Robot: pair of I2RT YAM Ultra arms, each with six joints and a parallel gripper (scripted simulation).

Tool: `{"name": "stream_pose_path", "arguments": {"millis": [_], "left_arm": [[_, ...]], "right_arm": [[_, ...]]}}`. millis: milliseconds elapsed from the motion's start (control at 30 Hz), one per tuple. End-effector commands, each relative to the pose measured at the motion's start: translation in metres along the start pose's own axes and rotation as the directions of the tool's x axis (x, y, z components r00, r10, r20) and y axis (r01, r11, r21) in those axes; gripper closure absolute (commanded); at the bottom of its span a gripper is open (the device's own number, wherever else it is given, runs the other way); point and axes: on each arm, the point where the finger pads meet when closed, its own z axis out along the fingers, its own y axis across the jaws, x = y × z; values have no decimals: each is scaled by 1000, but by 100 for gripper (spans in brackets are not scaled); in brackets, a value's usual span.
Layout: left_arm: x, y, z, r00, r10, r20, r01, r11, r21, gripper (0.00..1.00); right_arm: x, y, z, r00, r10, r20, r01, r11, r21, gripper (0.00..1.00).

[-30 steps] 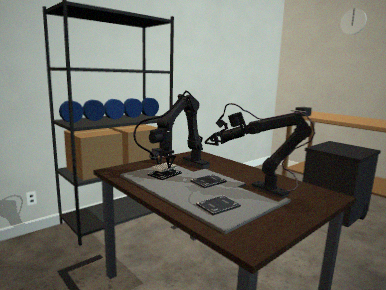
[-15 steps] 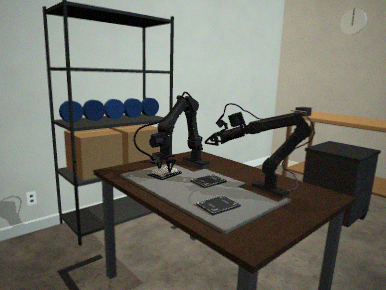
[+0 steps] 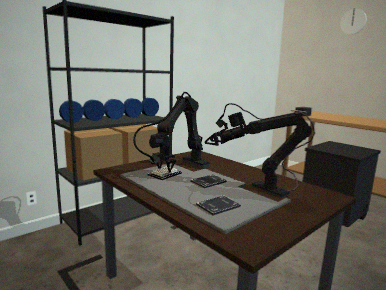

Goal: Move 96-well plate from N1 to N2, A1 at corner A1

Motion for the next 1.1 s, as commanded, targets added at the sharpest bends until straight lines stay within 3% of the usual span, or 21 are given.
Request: {"name": "stream_pose_path", "arguments": {"millis": [0, 467, 700, 833, 1067], "left_arm": [[-10, 0, -1, 999, 3, 34, -3, 1000, 4, 0], [-10, 0, -1, 999, 3, 34, -3, 1000, 4, 0], [-10, 0, -1, 999, 3, 34, -3, 1000, 4, 0], [-10, 0, -1, 999, 3, 34, -3, 1000, 4, 0], [-10, 0, -1, 999, 3, 34, -3, 1000, 4, 0]], "right_arm": [[-2, -1, -3, 1000, -6, -11, 6, 1000, 6, 22], [-6, 0, 3, 999, 5, 34, -5, 1000, -1, 22], [5, 0, 20, 1000, 4, -12, -4, 1000, 1, 22], [-1, 0, 2, 1000, 5, 9, -5, 1000, 0, 22], [-2, 0, -2, 1000, 5, 9, -5, 1000, 0, 22]]}}
